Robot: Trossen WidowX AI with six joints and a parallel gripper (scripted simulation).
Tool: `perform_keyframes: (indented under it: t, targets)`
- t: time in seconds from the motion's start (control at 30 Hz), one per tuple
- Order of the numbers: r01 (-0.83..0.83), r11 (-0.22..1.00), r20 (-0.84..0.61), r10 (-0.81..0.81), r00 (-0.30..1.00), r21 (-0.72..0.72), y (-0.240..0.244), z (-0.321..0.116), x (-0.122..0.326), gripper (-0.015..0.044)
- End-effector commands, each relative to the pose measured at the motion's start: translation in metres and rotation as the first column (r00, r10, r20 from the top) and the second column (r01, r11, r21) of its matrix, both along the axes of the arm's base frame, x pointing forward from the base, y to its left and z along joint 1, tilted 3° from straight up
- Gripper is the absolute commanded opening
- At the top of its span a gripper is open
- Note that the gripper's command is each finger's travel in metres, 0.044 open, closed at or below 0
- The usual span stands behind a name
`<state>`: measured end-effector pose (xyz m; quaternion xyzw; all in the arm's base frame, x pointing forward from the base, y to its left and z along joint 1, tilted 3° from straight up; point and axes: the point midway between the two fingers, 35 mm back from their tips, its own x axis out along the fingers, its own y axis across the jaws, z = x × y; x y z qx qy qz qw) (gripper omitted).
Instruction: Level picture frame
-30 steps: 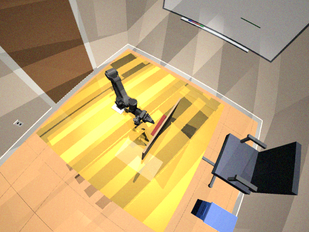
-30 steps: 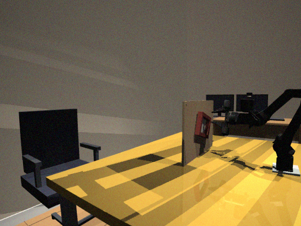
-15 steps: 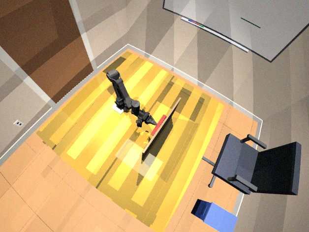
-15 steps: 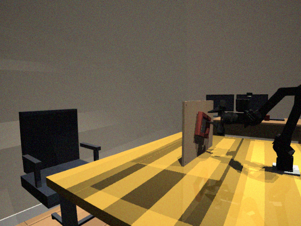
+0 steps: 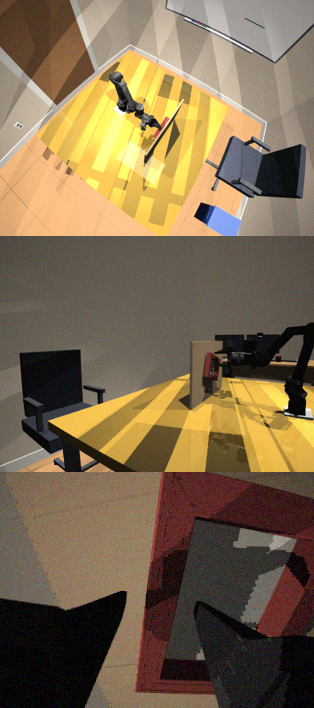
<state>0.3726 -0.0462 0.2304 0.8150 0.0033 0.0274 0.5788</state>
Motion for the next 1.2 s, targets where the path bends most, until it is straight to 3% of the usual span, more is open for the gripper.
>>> perform_keyframes:
  t: [0.0, 1.13, 1.17]
  targets:
    - [0.003, 1.0, 0.008, -0.003, 1.0, -0.005, -0.0005, 0.0026, 0.0009, 0.026]
    - [0.003, 1.0, 0.008, -0.003, 1.0, -0.005, -0.0007, 0.0034, 0.0011, 0.026]
    - [0.003, 1.0, 0.008, -0.003, 1.0, -0.005, -0.0007, 0.0034, 0.0011, 0.0234]
